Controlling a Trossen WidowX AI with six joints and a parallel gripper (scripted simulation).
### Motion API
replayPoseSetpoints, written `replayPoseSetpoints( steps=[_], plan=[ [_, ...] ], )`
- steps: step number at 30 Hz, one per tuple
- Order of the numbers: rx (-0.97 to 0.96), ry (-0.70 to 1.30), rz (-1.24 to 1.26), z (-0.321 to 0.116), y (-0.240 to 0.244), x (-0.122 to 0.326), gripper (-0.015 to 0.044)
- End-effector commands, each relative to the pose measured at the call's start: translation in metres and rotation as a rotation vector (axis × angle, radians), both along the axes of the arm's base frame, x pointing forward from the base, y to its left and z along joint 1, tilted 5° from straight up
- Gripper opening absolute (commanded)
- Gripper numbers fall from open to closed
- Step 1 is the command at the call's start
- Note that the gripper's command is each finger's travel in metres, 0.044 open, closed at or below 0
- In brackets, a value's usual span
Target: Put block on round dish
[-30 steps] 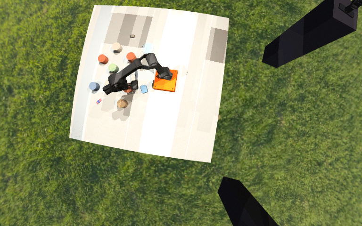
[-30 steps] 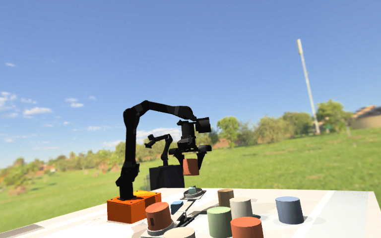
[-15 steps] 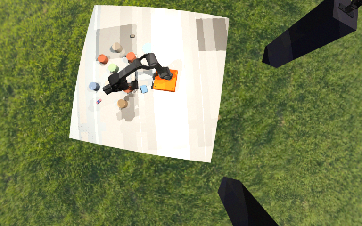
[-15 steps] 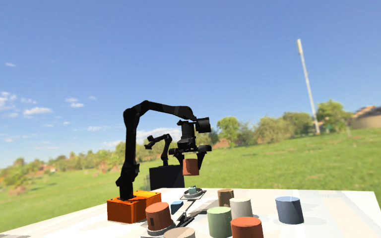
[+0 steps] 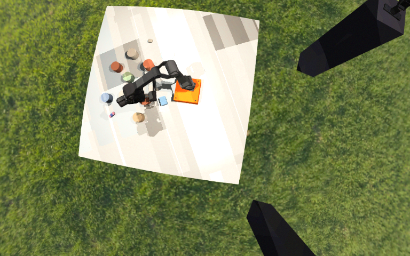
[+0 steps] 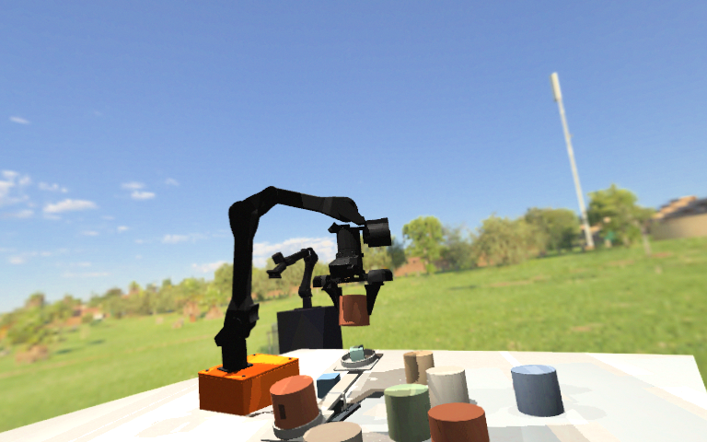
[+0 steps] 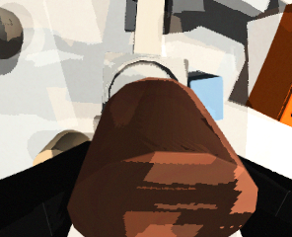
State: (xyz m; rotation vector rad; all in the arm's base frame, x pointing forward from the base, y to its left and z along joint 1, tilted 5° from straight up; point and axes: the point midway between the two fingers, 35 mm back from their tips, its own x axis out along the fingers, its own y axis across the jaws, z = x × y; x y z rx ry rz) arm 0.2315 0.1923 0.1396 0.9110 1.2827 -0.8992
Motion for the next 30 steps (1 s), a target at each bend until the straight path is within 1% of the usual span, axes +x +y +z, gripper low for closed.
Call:
replayPoseSetpoints(
  steps=[1, 12, 17, 24, 30],
  plan=[
    [0.001, -0.002, 0.000, 0.000, 0.000, 0.000, 0.0000],
    [0.002, -0.002, 0.000, -0.001, 0.002, 0.000, 0.0000],
    [0.010, -0.004, -0.002, -0.036, 0.036, -0.013, 0.0000],
    [0.022, -0.007, -0.004, -0.092, 0.082, -0.048, 0.0000],
    [0.023, -0.007, -0.005, -0.098, 0.086, -0.052, 0.0000]
  ],
)
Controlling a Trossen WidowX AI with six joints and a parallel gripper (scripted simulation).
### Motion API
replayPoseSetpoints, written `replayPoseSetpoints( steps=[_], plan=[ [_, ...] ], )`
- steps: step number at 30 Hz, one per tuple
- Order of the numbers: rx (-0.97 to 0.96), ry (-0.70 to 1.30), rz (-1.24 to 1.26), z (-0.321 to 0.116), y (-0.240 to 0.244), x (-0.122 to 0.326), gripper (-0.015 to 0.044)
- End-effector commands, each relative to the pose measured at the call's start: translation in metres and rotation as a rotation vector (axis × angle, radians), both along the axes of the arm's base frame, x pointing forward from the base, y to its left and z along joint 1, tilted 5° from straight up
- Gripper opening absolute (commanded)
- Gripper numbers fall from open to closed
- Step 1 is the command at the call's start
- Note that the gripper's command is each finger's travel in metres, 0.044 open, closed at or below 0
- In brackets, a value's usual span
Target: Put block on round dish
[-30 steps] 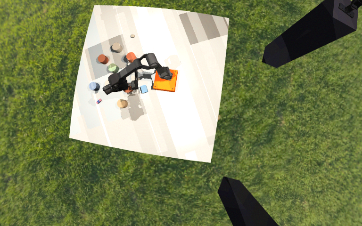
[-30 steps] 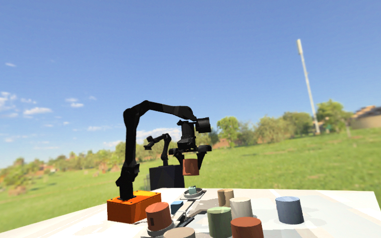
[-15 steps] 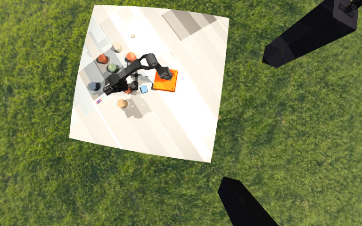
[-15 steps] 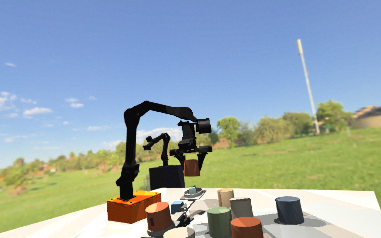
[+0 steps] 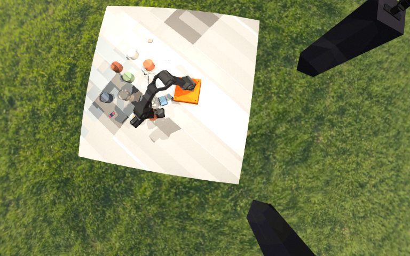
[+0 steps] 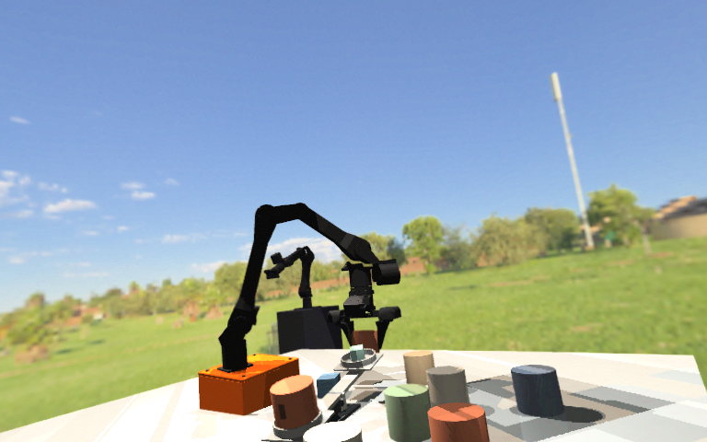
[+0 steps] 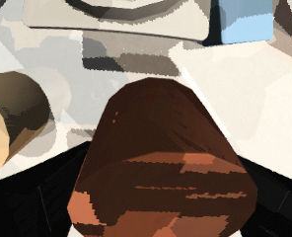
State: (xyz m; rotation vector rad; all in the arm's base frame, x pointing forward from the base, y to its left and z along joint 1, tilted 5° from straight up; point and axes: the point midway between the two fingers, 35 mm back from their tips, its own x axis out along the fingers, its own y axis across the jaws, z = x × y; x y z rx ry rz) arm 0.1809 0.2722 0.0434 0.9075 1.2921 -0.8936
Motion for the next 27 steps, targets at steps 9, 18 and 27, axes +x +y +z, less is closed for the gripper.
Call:
replayPoseSetpoints(
  steps=[9, 18, 27],
  plan=[
    [0.018, -0.012, -0.012, -0.037, 0.005, 0.001, 0.0000],
    [0.018, -0.012, -0.012, -0.045, 0.005, 0.002, 0.0000],
    [0.018, -0.012, -0.012, -0.059, 0.004, 0.003, 0.0000]
  ],
)
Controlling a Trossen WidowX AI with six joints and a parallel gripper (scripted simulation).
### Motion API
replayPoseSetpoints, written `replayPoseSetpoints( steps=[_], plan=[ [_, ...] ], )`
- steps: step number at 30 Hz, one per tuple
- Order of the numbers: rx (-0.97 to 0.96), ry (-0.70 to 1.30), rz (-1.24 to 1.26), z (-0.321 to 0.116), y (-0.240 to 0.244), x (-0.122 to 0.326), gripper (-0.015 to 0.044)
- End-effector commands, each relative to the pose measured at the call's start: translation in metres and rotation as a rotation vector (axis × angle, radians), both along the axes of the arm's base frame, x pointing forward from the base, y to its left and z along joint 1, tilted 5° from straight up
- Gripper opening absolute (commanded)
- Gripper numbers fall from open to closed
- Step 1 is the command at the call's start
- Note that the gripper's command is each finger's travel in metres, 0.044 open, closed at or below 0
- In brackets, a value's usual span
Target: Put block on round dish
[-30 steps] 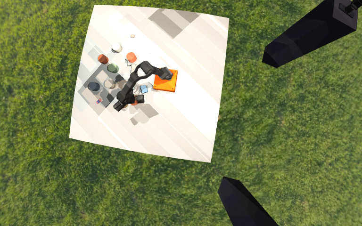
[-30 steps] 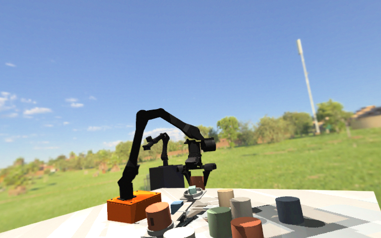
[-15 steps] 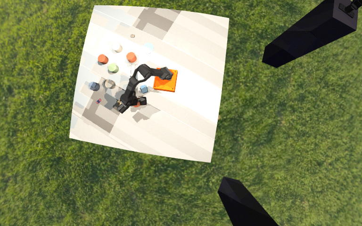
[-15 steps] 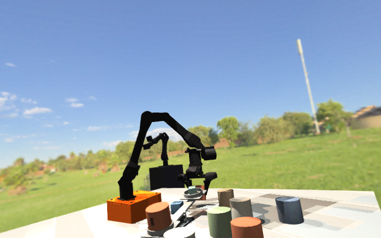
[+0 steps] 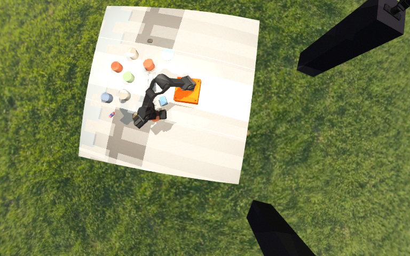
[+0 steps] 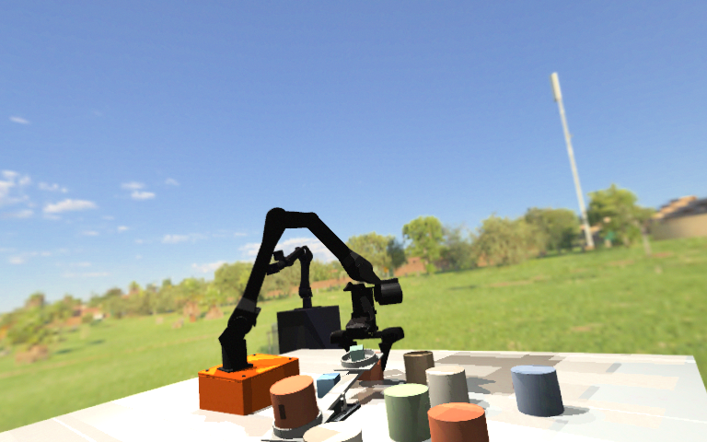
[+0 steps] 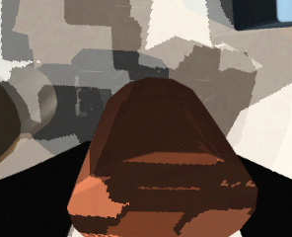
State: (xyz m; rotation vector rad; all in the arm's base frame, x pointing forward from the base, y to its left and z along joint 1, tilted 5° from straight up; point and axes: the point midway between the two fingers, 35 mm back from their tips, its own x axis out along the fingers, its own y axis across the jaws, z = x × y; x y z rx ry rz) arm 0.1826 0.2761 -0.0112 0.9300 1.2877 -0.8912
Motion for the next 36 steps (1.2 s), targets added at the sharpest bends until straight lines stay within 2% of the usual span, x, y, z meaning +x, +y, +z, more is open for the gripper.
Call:
replayPoseSetpoints(
  steps=[1, 15, 17, 20, 27, 34, 36],
  plan=[
    [0.000, 0.000, 0.000, 0.000, 0.000, 0.000, 0.0026],
    [0.000, 0.000, 0.000, 0.000, 0.000, 0.000, 0.0394],
    [0.001, -0.001, 0.000, 0.012, 0.001, 0.000, 0.0440],
    [0.005, -0.003, 0.001, 0.050, 0.002, -0.003, 0.0440],
    [0.005, -0.003, 0.001, 0.053, 0.002, -0.004, 0.0440],
    [-0.013, -0.002, 0.185, 0.084, -0.044, 0.034, 0.0260],
    [-0.021, -0.002, 0.253, 0.095, -0.063, 0.044, 0.0260]
  ],
)
